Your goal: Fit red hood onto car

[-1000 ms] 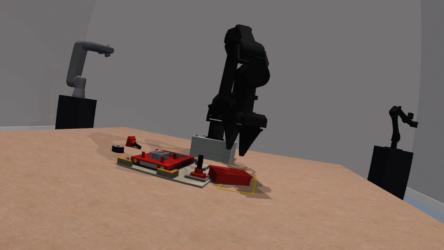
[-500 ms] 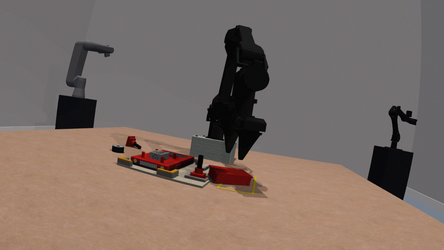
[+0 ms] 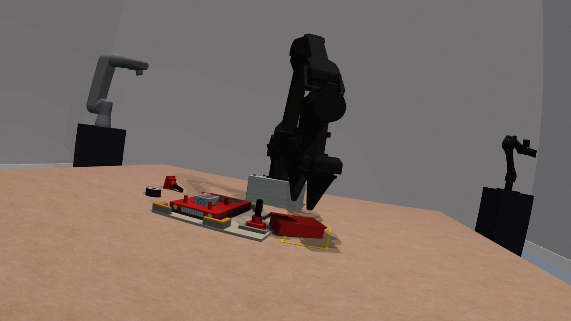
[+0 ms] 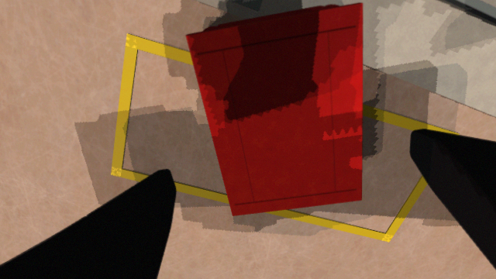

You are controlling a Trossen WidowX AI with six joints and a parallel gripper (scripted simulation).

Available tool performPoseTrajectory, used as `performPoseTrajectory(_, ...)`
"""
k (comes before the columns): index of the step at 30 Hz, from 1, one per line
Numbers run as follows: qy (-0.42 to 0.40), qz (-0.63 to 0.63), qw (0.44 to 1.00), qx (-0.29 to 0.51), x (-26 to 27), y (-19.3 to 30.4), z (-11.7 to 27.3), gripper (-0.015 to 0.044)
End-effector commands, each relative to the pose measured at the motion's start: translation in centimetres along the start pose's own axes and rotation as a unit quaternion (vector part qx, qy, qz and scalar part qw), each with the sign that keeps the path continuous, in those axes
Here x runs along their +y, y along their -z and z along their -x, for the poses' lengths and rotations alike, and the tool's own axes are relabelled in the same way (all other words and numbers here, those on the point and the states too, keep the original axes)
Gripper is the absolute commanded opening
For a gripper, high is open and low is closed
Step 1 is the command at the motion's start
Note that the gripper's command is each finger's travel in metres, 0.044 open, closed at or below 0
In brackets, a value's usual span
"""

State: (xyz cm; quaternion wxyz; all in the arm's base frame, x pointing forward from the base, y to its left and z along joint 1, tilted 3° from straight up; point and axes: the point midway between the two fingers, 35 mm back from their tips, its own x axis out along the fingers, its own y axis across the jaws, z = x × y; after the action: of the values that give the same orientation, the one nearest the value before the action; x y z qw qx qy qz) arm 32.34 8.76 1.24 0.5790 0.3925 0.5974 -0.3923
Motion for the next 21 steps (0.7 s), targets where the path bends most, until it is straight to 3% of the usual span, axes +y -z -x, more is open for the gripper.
performPoseTrajectory(1, 0.002, 0.000, 1.000, -0.002, -0.1, -0.1, -0.4, 0.0440)
performPoseTrajectory(21, 0.002, 0.000, 1.000, -0.002, -0.2, -0.1, -1.6, 0.0440)
